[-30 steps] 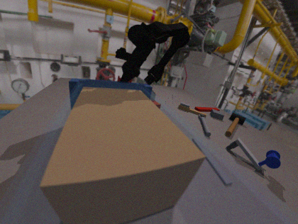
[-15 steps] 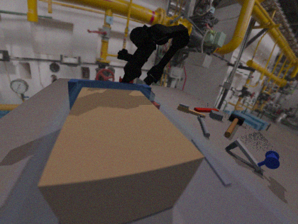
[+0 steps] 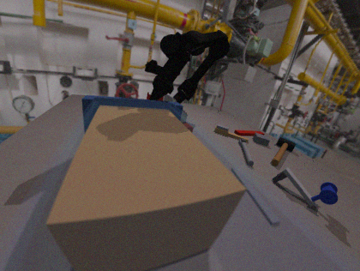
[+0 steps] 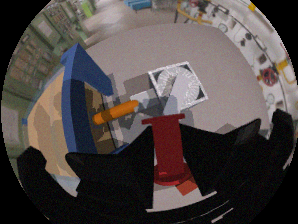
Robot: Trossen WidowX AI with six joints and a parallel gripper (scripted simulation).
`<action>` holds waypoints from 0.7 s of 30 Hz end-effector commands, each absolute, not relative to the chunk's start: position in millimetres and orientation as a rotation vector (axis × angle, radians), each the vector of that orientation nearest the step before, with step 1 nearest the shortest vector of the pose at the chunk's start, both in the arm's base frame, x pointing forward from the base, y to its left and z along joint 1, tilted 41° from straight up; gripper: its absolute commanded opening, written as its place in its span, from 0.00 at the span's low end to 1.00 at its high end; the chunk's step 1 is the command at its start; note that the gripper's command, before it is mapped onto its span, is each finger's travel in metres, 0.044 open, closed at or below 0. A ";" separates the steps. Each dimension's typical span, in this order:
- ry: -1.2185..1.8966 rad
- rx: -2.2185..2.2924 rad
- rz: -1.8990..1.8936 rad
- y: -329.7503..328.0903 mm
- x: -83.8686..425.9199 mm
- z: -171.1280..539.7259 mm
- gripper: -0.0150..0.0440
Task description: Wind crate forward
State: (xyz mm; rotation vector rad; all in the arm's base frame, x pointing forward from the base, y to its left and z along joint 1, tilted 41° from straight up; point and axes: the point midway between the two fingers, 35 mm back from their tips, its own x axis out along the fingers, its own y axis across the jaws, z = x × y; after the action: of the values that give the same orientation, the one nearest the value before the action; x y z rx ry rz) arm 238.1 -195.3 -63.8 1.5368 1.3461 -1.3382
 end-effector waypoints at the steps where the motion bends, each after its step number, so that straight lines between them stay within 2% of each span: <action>1: 1.377 1.544 -1.342 -184.9 227.5 -59.2 0.25; 21: 1.378 1.544 -1.343 -176.7 209.1 -53.1 0.25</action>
State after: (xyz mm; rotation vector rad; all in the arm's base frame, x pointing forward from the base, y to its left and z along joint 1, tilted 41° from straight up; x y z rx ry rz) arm 219.5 -184.3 -55.7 1.5448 1.3506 -1.3391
